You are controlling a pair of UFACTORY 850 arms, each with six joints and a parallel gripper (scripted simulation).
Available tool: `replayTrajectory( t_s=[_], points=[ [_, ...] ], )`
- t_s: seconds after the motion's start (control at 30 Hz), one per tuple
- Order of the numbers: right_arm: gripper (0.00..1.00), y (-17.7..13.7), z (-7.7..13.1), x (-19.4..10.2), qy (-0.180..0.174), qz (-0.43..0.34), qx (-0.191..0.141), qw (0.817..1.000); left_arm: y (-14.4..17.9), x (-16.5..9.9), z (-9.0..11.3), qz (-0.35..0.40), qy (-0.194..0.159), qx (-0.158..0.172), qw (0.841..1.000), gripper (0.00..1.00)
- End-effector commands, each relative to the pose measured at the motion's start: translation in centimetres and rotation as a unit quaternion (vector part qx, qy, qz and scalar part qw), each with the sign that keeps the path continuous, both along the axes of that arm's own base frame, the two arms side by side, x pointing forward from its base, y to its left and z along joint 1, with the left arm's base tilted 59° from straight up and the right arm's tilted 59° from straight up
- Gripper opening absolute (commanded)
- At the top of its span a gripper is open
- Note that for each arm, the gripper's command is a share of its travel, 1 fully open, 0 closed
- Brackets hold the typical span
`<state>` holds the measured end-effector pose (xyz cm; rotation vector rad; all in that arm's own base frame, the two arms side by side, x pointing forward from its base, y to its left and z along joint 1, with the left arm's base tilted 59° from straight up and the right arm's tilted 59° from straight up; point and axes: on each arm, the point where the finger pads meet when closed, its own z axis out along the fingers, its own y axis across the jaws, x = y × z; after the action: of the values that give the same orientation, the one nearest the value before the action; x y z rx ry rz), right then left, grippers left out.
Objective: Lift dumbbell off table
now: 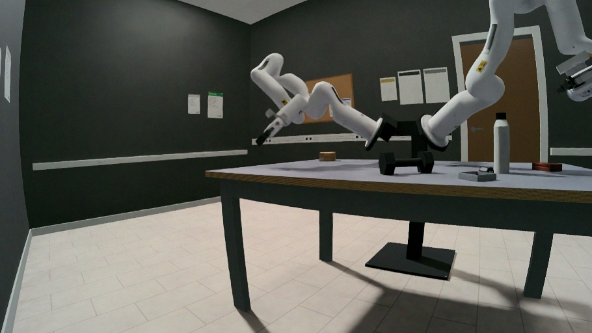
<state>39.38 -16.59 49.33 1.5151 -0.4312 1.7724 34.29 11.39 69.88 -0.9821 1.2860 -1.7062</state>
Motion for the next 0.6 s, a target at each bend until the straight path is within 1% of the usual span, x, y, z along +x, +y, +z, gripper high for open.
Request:
replayTrajectory(
  t_s=[0.0,0.17,0.3,0.37,0.47,0.57],
  points=[
    [1.00,-2.9,1.1,-1.4,0.006,-0.057,-0.005,0.998,0.0,0.0,0.1,0.000,-0.001,0.001,1.000,1.00],
    [1.00,-7.9,2.9,-5.0,0.023,-0.164,-0.006,0.986,0.0,0.0,0.1,0.000,-0.001,0.001,1.000,1.00],
    [1.00,-12.2,4.4,-9.2,0.044,-0.265,0.004,0.963,0.0,0.0,0.1,0.000,-0.001,0.001,1.000,1.00],
    [1.00,-12.2,4.4,-9.2,0.044,-0.265,0.004,0.963,0.0,0.0,0.1,0.000,-0.001,0.001,1.000,1.00],
    [1.00,-15.1,5.5,-13.3,0.063,-0.344,0.021,0.936,0.0,0.0,0.1,0.000,-0.001,0.001,1.000,1.00],
    [1.00,-17.4,6.4,-17.8,0.083,-0.420,0.047,0.902,0.0,0.0,0.1,0.000,-0.001,0.001,1.000,1.00]
  ],
)
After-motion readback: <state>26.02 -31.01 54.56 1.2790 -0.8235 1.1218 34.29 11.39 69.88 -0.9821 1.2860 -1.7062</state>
